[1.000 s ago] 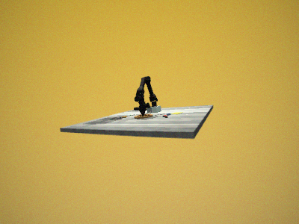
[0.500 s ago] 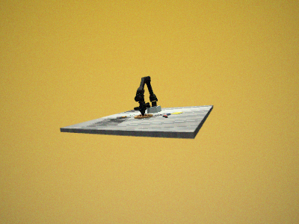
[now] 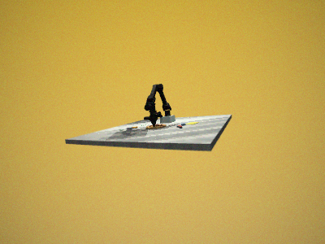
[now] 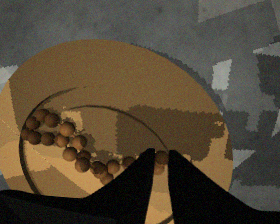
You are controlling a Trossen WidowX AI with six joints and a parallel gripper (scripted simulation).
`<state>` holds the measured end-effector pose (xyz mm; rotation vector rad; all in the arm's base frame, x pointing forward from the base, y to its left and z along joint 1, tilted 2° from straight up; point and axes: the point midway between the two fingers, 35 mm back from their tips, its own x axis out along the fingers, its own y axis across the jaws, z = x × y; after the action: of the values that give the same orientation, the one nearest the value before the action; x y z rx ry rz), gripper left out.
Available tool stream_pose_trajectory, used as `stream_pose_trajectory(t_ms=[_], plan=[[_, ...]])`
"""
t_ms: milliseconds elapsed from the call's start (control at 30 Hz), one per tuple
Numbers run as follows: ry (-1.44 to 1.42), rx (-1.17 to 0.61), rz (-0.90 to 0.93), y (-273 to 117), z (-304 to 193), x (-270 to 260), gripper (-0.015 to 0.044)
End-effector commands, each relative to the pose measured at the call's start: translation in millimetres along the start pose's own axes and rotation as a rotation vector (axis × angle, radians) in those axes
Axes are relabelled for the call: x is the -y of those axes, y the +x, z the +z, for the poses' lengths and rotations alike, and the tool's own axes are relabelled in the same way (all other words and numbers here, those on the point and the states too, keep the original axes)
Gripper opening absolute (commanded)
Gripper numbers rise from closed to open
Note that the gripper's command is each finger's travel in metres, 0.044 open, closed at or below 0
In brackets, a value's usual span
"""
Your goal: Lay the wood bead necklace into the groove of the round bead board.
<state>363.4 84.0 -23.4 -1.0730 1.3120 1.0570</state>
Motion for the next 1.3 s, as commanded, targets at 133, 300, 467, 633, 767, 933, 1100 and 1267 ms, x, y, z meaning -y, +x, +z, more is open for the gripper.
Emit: stream_pose_trajectory(t_ms=[133,300,467,633,767,933,1100,1267], plan=[[-0.002,0.002,-0.003,-0.9,3.1,9.2,0.0000],[-0.002,0.002,-0.003,1.4,3.1,9.2,0.0000],[-0.002,0.002,-0.003,6.9,3.1,9.2,0.0000],[0.002,0.002,-0.005,2.8,3.2,9.2,0.0105],[0.002,0.002,-0.005,2.8,3.2,9.2,0.0210],[0.002,0.002,-0.004,2.3,3.2,9.2,0.0341],[0.002,0.002,-0.001,2.2,3.0,8.4,0.0440],[0.002,0.002,-0.001,2.2,3.0,8.4,0.0440]])
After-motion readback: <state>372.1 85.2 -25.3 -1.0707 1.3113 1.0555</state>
